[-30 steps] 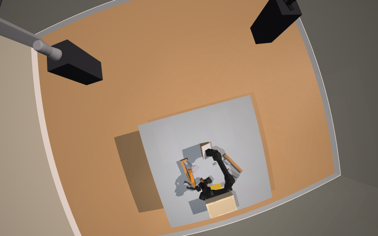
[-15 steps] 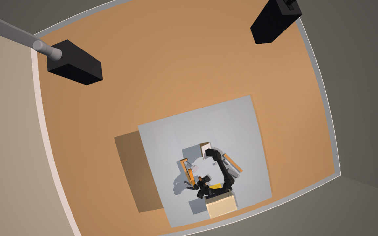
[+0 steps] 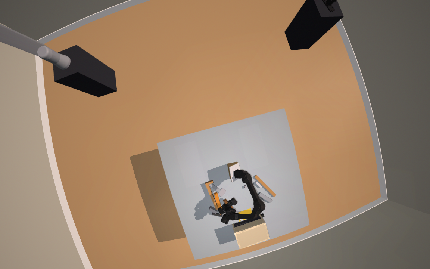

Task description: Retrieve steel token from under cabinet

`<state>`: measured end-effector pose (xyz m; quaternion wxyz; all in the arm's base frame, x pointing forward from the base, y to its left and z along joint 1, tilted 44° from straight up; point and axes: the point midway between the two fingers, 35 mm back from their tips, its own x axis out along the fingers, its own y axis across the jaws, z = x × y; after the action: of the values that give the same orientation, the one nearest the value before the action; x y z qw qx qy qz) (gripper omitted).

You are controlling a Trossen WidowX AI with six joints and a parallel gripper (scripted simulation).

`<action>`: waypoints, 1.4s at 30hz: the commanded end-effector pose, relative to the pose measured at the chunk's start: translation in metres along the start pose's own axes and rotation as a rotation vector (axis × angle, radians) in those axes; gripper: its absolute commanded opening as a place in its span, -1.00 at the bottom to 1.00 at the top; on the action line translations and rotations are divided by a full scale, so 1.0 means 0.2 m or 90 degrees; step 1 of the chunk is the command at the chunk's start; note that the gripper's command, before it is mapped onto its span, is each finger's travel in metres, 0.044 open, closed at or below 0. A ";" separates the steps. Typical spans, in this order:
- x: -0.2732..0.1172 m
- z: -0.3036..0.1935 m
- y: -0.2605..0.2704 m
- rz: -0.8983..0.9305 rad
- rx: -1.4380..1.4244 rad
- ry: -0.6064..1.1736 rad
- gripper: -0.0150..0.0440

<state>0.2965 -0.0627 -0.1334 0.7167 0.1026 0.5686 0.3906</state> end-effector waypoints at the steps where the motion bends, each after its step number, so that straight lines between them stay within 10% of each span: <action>1: 0.00 -0.05 0.00 0.002 0.001 0.001 -0.49; 42: -0.02 -0.15 -0.02 0.002 -0.108 0.002 -0.49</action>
<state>0.2694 -0.0753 -0.1438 0.7200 0.0531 0.5420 0.4302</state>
